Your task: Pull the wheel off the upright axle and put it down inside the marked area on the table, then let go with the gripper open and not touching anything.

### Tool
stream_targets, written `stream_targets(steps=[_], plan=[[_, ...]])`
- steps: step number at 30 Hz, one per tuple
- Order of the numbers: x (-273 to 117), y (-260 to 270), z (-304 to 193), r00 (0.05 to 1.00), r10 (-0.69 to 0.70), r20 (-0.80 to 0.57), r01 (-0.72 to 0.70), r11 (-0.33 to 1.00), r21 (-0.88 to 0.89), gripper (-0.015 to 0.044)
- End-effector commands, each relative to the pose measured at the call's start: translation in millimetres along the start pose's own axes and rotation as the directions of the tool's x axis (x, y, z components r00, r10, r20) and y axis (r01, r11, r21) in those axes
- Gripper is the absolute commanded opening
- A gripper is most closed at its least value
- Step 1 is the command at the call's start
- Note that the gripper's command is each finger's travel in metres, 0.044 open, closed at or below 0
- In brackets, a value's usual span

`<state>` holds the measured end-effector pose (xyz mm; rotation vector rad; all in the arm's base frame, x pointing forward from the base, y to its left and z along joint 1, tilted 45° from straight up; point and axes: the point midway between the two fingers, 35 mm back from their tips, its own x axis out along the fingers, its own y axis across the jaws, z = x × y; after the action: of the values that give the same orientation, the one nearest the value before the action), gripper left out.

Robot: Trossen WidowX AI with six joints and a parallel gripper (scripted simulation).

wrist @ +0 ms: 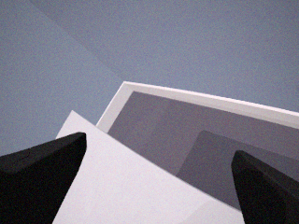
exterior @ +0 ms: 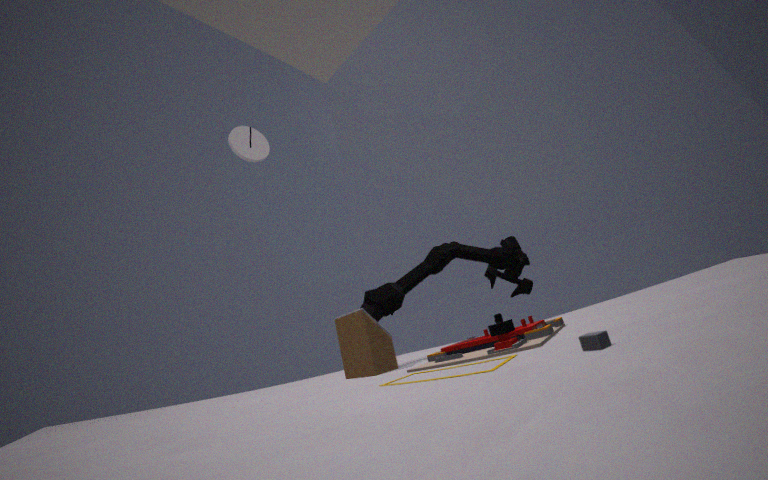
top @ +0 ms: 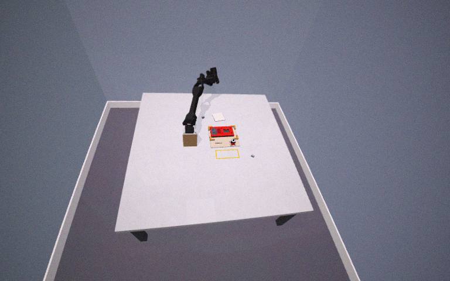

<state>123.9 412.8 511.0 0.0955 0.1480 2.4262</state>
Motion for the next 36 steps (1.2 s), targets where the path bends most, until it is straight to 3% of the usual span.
stream_targets(steps=[1,4,11,20,30,36], plan=[[-2,-1,0,1.0,-0.007,0.002,0.007,1.0,-0.001,0.0374],[-24,-21,-3,0.994,-0.102,0.03,0.102,0.995,-0.003,0.03],[-89,-81,-37,0.941,-0.333,0.051,0.324,0.937,0.13,0.03],[-201,-141,-107,0.773,-0.635,-0.006,0.601,0.729,0.327,0.03],[-300,-152,-177,0.603,-0.791,-0.104,0.719,0.482,0.501,0.03],[-372,-137,-244,0.475,-0.85,-0.229,0.77,0.276,0.575,0.03]])
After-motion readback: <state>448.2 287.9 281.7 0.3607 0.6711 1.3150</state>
